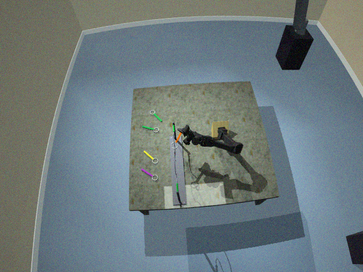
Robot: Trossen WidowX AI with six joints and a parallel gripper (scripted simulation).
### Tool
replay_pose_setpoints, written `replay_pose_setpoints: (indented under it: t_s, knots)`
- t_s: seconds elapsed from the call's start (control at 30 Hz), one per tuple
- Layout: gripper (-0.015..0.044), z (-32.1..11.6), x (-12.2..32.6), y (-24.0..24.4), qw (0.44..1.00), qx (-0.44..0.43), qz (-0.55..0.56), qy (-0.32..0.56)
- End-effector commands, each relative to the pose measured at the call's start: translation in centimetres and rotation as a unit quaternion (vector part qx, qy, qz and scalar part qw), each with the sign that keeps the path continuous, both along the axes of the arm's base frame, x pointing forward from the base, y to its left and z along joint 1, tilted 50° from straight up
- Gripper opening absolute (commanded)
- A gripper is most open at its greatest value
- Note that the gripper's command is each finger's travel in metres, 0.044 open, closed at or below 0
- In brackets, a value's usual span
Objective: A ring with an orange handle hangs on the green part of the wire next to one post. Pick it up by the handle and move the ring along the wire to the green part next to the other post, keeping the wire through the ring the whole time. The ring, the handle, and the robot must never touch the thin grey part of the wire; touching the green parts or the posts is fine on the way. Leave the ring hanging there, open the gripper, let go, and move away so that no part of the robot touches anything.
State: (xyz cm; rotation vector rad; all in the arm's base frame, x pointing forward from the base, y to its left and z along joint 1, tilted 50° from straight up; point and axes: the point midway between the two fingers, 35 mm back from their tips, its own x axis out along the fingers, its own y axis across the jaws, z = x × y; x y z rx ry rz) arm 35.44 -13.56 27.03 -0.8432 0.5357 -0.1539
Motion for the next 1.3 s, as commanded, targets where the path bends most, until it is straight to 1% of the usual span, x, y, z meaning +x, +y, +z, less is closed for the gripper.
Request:
replay_pose_setpoints:
  t_s: [0.0,0.2,0.5,0.9,1.27]
  knots:
    - [-0.015,0.7,0.0,-0.5,1.0,-0.019,-0.003,0.0]
    - [-0.015,1.2,0.0,-0.8,1.0,-0.019,-0.003,0.0]
    - [-0.015,1.2,0.0,-0.6,1.0,0.028,-0.002,-0.001]
    - [-0.015,0.2,0.0,0.4,0.989,0.145,-0.001,-0.006]
    - [-0.015,-0.6,0.1,1.9,0.964,0.267,0.0,-0.01]
